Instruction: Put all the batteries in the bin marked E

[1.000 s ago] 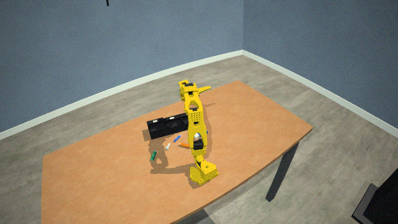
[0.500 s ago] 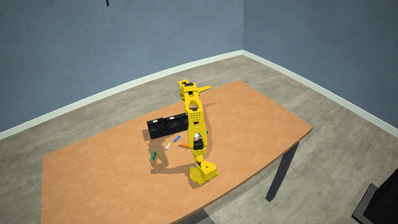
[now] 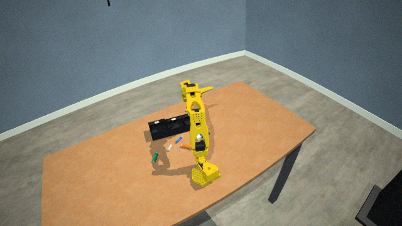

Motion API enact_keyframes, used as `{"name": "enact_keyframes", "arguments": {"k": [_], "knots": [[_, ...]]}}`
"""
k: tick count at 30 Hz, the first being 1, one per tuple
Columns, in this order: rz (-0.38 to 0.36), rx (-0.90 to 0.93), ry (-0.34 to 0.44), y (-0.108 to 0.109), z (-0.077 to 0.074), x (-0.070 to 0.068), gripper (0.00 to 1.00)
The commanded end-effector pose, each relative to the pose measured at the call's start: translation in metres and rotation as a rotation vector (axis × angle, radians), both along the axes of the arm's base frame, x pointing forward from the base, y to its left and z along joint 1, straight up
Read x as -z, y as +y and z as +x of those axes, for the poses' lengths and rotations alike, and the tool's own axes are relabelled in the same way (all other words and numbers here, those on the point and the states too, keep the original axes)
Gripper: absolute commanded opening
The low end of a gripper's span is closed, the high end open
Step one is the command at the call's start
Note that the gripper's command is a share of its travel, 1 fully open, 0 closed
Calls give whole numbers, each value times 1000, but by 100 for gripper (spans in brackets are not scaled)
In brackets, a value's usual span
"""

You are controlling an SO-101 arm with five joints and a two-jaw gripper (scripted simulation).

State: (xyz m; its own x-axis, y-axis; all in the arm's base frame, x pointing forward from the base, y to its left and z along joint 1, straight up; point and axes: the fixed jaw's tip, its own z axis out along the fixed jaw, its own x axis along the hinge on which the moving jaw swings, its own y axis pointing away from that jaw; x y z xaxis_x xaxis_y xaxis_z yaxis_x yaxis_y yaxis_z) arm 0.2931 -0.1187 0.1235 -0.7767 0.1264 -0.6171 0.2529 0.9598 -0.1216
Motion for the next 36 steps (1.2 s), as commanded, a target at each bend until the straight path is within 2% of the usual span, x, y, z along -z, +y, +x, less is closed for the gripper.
{"name": "enact_keyframes", "arguments": {"k": [1, 9, 11, 16, 20, 36], "knots": [[-27, -1, -52, -4, 5, -12, 100], [9, -1, 32, -4, 5, 14, 100], [9, -1, 32, -4, 5, 14, 100], [35, -1, 90, -4, 4, 33, 100], [49, -1, 121, -3, 3, 43, 100], [55, -1, 136, -3, 2, 46, 100]]}}
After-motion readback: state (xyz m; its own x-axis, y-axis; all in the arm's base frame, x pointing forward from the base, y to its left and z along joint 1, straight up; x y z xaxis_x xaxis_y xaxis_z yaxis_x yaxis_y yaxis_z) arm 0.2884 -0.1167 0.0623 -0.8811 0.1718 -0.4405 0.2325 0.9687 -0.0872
